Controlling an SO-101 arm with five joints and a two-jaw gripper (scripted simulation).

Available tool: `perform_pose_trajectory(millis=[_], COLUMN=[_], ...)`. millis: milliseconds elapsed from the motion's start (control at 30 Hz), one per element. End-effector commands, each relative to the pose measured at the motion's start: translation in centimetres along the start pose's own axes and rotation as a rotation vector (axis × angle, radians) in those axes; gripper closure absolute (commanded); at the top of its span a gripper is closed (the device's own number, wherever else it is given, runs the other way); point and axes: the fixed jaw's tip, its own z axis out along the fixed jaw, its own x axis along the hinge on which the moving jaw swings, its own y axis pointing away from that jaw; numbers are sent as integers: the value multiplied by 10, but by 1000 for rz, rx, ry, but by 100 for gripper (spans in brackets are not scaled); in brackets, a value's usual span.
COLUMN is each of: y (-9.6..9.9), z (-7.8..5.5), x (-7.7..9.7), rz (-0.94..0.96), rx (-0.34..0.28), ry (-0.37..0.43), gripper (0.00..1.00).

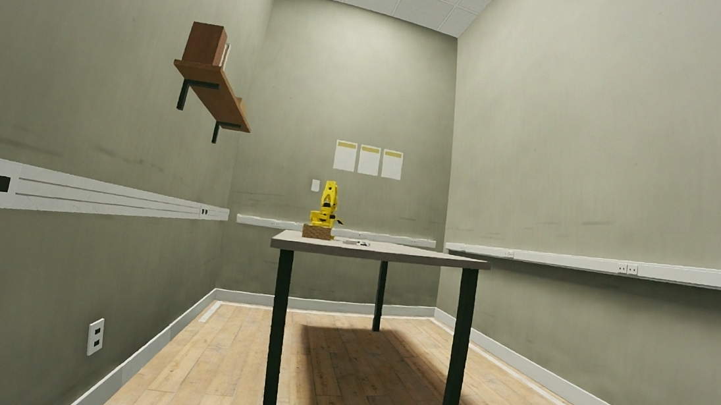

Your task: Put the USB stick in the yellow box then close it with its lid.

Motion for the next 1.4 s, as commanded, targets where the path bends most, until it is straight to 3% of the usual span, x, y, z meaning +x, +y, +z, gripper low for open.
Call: perform_pose_trajectory(millis=[0, 300, 600, 1367], y=[-2, -3, -4, -6], z=[11, 29, 37, 40], x=[3, 3, 3, 4], rz=[3, 3, 3, 3], rx=[14, 14, 14, 14], ry=[7, 7, 7, 7], gripper=[70, 70, 70, 70])
